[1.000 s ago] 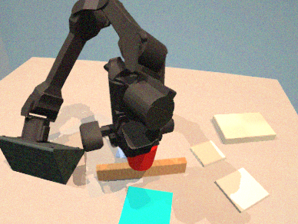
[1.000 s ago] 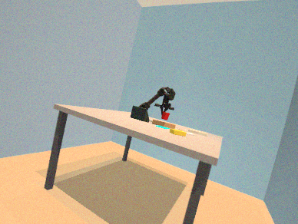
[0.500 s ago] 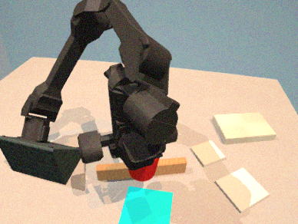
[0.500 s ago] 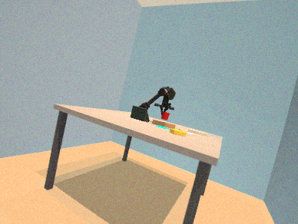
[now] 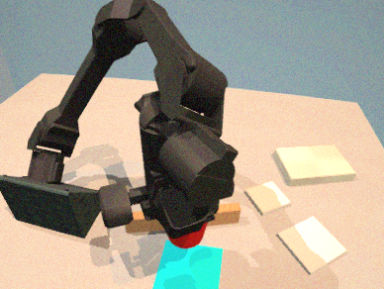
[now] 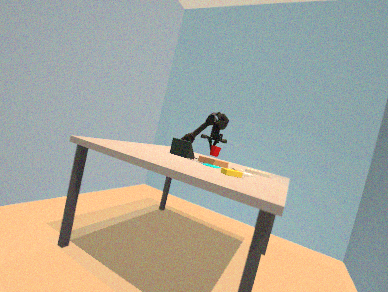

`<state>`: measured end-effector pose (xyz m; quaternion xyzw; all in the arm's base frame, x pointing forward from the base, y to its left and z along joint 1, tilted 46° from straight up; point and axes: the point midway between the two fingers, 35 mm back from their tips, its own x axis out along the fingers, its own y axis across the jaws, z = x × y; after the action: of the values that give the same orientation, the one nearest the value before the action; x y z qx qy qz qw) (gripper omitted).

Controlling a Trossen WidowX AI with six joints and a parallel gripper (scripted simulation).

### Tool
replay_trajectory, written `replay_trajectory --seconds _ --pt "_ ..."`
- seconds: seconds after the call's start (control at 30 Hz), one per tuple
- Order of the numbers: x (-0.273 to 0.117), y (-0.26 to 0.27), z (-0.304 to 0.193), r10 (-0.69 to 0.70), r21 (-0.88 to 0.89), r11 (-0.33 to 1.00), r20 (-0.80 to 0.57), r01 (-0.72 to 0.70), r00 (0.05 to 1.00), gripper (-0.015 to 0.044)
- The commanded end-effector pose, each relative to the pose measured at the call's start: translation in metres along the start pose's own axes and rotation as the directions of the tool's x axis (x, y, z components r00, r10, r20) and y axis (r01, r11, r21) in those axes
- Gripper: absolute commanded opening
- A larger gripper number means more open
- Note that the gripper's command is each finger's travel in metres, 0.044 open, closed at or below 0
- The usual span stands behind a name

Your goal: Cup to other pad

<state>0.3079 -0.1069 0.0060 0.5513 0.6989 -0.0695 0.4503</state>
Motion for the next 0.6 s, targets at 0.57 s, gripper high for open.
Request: replay_trajectory --seconds 0.57 --pt "0.005 -0.006 0.027 -0.003 -0.006 1.0 0.002 0.003 1.0 0.0"
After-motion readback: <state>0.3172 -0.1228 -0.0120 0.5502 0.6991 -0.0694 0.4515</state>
